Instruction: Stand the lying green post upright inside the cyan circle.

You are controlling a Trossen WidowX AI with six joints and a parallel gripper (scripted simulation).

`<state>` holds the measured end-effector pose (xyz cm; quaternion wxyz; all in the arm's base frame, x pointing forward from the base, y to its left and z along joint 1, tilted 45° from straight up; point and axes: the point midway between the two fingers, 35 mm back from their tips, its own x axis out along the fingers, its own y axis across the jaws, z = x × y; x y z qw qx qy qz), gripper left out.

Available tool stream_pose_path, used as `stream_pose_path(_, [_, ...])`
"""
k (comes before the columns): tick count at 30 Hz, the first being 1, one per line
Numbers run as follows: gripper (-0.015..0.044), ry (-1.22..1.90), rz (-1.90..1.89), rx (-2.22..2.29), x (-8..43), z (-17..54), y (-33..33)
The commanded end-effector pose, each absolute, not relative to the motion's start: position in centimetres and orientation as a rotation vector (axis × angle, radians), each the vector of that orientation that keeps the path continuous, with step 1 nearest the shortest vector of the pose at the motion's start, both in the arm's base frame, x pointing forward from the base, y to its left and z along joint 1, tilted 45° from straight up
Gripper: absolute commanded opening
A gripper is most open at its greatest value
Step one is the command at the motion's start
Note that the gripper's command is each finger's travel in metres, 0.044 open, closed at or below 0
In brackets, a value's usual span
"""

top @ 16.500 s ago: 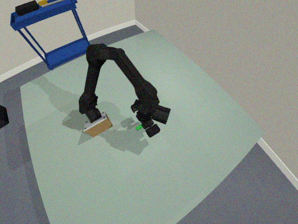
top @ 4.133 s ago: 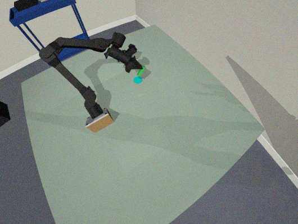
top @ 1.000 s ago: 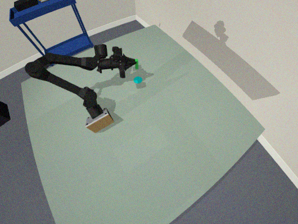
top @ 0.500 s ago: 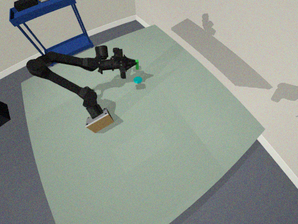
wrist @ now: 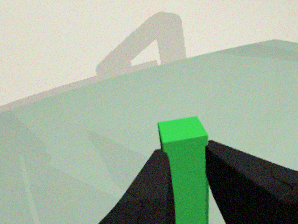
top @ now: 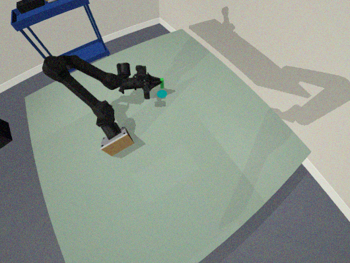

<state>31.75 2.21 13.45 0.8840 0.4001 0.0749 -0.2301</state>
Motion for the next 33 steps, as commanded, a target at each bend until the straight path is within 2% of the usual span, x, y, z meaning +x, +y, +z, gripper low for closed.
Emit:
stream_pose_path(1, [0.0023,0.161,-0.482,0.83,31.5,12.2,3.1])
stream_pose_path(25, [0.0023,0.159,-0.476,0.83,31.6,10.0,5.3])
stream_pose_path(33, [0.0233,0.159,-0.476,0.83,31.6,10.0,5.3])
